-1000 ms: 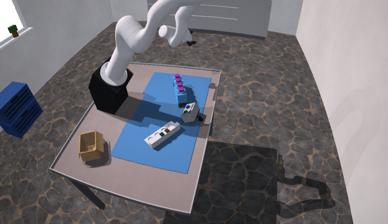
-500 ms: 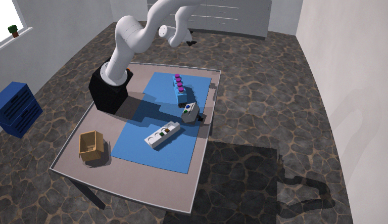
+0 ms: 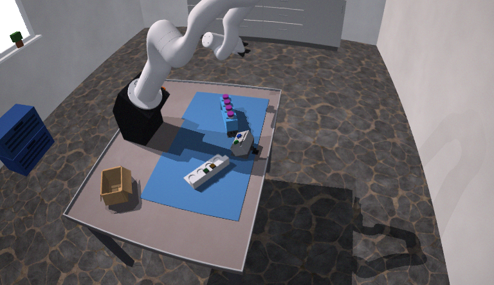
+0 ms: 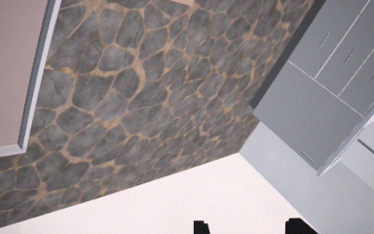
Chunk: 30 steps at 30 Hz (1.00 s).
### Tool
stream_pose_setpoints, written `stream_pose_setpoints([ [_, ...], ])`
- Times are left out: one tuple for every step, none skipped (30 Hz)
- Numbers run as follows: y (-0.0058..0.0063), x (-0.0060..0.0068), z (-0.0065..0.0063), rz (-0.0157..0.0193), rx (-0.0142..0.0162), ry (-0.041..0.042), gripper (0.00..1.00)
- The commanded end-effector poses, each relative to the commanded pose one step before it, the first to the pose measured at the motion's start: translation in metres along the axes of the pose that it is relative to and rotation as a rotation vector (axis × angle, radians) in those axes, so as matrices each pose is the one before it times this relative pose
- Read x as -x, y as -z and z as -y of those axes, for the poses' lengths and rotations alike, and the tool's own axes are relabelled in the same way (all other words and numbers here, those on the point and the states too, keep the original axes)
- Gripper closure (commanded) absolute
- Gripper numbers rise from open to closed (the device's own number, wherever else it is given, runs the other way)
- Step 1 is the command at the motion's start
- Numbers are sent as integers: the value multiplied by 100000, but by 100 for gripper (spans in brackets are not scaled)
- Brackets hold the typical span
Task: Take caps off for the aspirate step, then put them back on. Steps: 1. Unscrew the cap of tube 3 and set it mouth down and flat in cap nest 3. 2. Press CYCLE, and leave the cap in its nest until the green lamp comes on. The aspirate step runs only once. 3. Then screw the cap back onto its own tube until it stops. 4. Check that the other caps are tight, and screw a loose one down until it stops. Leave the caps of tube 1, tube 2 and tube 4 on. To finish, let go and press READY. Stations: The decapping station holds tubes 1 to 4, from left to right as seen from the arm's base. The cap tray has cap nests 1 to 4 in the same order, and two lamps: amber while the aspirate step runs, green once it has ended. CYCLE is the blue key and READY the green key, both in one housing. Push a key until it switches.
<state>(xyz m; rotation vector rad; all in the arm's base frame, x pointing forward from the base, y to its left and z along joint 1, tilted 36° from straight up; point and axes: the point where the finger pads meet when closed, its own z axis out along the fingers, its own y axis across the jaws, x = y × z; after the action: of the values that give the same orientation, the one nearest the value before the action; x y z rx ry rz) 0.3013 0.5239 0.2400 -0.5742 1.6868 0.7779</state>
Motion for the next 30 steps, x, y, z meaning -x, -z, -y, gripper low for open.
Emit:
stream_pose_setpoints([
  [-11, 55, -48, 120, 78, -27, 54],
  [0, 0, 0, 0, 0, 0, 54],
  [0, 0, 0, 0, 0, 0, 54],
  [0, 0, 0, 0, 0, 0, 54],
  [0, 0, 0, 0, 0, 0, 54],
  [0, 0, 0, 0, 0, 0, 54],
  [0, 0, 0, 0, 0, 0, 54],
  [0, 0, 0, 0, 0, 0, 54],
  [0, 0, 0, 0, 0, 0, 54],
  [0, 0, 0, 0, 0, 0, 54],
  [0, 0, 0, 0, 0, 0, 54],
  [0, 0, 0, 0, 0, 0, 54],
  [0, 0, 0, 0, 0, 0, 54],
  [0, 0, 0, 0, 0, 0, 54],
  [0, 0, 0, 0, 0, 0, 54],
  [0, 0, 0, 0, 0, 0, 54],
  [0, 0, 0, 0, 0, 0, 54],
  [0, 0, 0, 0, 0, 0, 54],
  [0, 0, 0, 0, 0, 0, 54],
  [0, 0, 0, 0, 0, 0, 54],
  [0, 0, 0, 0, 0, 0, 54],
  [523, -119, 639, -1009, 120, 1324, 54],
  [-76, 116, 482, 557, -3286, 5, 54],
  [-92, 116, 479, 557, -3286, 5, 54],
  [-107, 115, 475, 557, -3286, 5, 54],
  [-125, 113, 471, 38, -226, 2, 54],
  [-106, 95, 395, 0, -1, 1, 54],
  [-1, 0, 0, 0, 0, 0, 54],
  [0, 0, 0, 0, 0, 0, 54],
  [19, 54, 498, 110, -3304, 428, 54],
])
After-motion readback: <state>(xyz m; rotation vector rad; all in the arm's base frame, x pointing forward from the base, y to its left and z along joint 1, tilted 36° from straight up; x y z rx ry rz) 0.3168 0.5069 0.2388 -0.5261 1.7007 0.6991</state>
